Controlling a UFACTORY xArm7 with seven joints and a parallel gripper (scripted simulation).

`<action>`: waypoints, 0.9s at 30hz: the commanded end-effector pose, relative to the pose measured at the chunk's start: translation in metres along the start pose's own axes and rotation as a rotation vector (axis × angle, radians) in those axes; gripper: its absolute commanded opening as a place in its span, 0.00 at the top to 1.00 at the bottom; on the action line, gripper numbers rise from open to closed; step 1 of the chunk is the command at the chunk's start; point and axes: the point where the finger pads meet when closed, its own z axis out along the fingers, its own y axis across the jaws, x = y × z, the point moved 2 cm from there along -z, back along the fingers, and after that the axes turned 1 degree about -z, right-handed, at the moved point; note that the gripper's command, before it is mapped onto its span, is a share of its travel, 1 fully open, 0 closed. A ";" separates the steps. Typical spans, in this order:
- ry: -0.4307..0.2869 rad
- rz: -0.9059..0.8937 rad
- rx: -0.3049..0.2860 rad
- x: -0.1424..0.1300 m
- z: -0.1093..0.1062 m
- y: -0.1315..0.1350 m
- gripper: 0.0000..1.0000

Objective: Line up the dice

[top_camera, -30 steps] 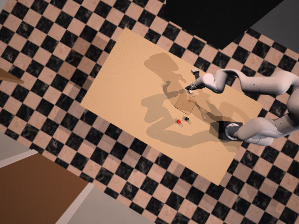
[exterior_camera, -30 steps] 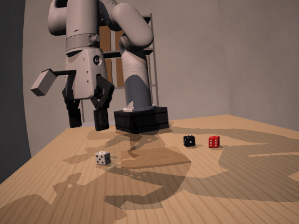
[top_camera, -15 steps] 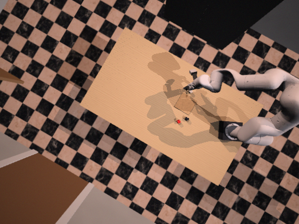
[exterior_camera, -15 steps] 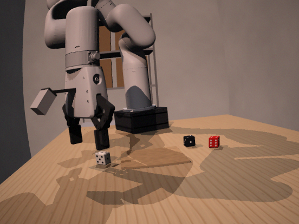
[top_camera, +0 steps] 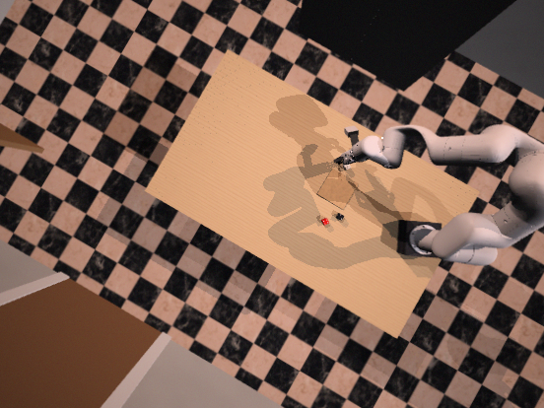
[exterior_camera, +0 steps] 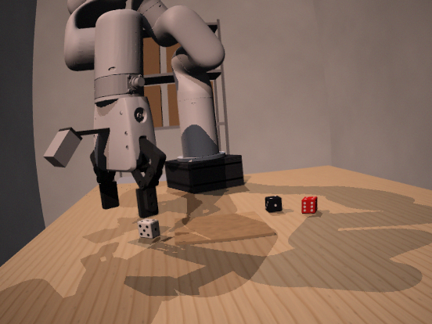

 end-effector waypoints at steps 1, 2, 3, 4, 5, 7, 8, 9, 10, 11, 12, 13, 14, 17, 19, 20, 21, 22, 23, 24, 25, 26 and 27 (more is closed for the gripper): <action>0.003 0.000 0.001 0.001 -0.001 -0.001 0.00; 0.003 0.000 0.001 0.001 -0.001 -0.001 0.00; 0.003 0.000 0.001 0.001 -0.001 -0.001 0.00; 0.003 0.000 0.001 0.001 -0.001 -0.001 0.00; 0.003 0.000 0.001 0.001 -0.001 -0.001 0.00; 0.003 0.000 0.001 0.001 -0.001 -0.001 0.00; 0.003 0.000 0.001 0.001 -0.001 -0.001 0.00; 0.003 0.000 0.001 0.001 -0.001 -0.001 0.00; 0.003 0.000 0.001 0.001 -0.001 -0.001 0.00; 0.003 0.000 0.001 0.001 -0.001 -0.001 0.00; 0.003 0.000 0.001 0.001 -0.001 -0.001 0.00; 0.003 0.000 0.001 0.001 -0.001 -0.001 0.00; 0.003 0.000 0.001 0.001 -0.001 -0.001 0.00; 0.003 0.000 0.001 0.001 -0.001 -0.001 0.00; 0.003 0.000 0.001 0.001 -0.001 -0.001 0.00; 0.003 0.000 0.001 0.001 -0.001 -0.001 0.00; 0.003 0.000 0.001 0.001 -0.001 -0.001 0.00; 0.003 0.000 0.001 0.001 -0.001 -0.001 0.00; 0.003 0.000 0.001 0.000 -0.001 -0.001 0.00; 0.003 0.000 0.001 -0.001 -0.001 -0.002 0.00; 0.003 0.000 0.001 -0.003 -0.001 -0.002 0.00; 0.003 0.000 0.001 -0.005 -0.001 -0.003 0.00; 0.003 0.000 0.001 -0.007 -0.001 -0.005 0.00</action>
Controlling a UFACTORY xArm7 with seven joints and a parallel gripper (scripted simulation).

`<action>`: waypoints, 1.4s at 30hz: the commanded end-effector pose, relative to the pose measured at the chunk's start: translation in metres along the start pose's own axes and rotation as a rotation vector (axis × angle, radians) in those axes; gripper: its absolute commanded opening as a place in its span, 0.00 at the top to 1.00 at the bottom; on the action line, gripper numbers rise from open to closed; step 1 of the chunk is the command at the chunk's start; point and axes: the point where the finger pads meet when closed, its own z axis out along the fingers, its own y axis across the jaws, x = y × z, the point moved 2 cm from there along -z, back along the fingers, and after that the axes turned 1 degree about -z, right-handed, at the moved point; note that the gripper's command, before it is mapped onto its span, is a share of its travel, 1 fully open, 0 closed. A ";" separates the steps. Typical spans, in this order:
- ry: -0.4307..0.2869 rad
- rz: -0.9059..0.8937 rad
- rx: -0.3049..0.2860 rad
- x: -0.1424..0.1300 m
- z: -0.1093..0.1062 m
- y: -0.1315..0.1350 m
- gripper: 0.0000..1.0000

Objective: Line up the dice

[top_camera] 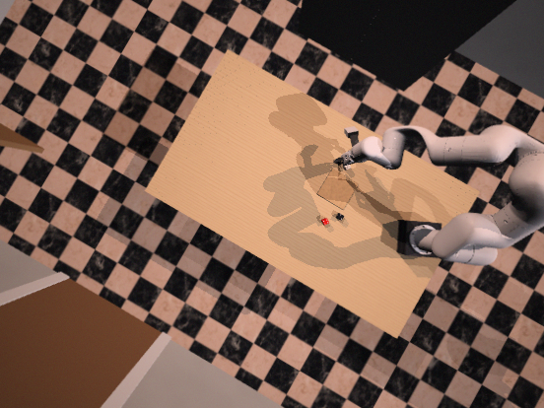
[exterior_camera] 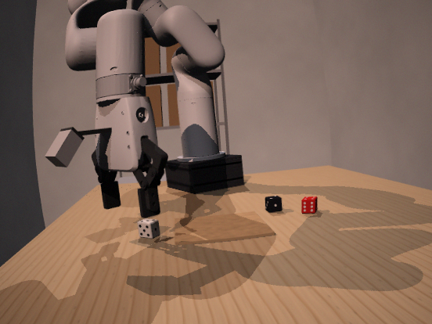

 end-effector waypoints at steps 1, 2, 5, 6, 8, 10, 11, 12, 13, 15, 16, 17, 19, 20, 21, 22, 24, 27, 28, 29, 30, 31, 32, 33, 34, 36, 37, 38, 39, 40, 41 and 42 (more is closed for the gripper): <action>0.003 -0.001 0.001 -0.008 -0.001 -0.005 0.00; 0.003 -0.001 0.001 -0.012 -0.001 -0.007 0.00; 0.003 -0.001 0.001 -0.028 -0.001 -0.014 0.00; 0.003 -0.001 0.001 -0.034 -0.001 -0.017 0.00; 0.003 -0.001 0.001 -0.049 -0.001 -0.023 0.00; 0.003 -0.001 0.001 -0.065 -0.001 -0.030 0.00; 0.003 -0.001 0.001 -0.065 -0.001 -0.030 0.00; 0.003 -0.001 0.001 -0.065 -0.001 -0.030 0.00; 0.003 -0.001 0.001 -0.073 -0.001 -0.034 0.00; 0.003 -0.001 0.001 -0.090 -0.001 -0.042 0.00; 0.003 -0.001 0.001 -0.099 -0.001 -0.045 0.00; 0.003 -0.001 0.001 -0.108 -0.001 -0.049 0.00; 0.003 -0.001 0.001 -0.125 -0.001 -0.057 0.00; 0.003 -0.001 0.001 -0.133 -0.001 -0.060 0.00; 0.003 -0.001 0.001 -0.141 -0.001 -0.064 0.00; 0.003 -0.001 0.001 -0.148 -0.001 -0.067 0.00; 0.003 -0.001 0.001 -0.162 -0.001 -0.074 0.00; 0.003 -0.001 0.001 -0.180 -0.001 -0.082 0.00; 0.003 -0.001 0.001 -0.180 -0.001 -0.082 0.00; 0.003 -0.001 0.001 -0.180 -0.001 -0.082 0.00; 0.003 -0.001 0.001 -0.186 -0.001 -0.084 0.00; 0.003 -0.001 0.001 -0.190 -0.001 -0.086 0.00; 0.003 -0.001 0.001 -0.194 -0.001 -0.088 0.00; 0.003 -0.001 0.001 -0.198 -0.001 -0.089 0.00; 0.003 -0.001 0.001 -0.201 -0.001 -0.091 0.00; 0.003 -0.001 0.001 -0.206 -0.001 -0.093 0.00; 0.003 -0.001 0.001 -0.207 -0.001 -0.093 0.00; 0.003 -0.001 0.001 -0.208 -0.001 -0.094 0.00; 0.003 -0.001 0.001 -0.209 -0.001 -0.094 0.00; 0.003 -0.001 0.001 -0.210 -0.001 -0.095 0.00; 0.003 -0.001 0.001 -0.210 -0.001 -0.095 0.00; 0.003 -0.001 0.001 -0.210 -0.001 -0.095 0.00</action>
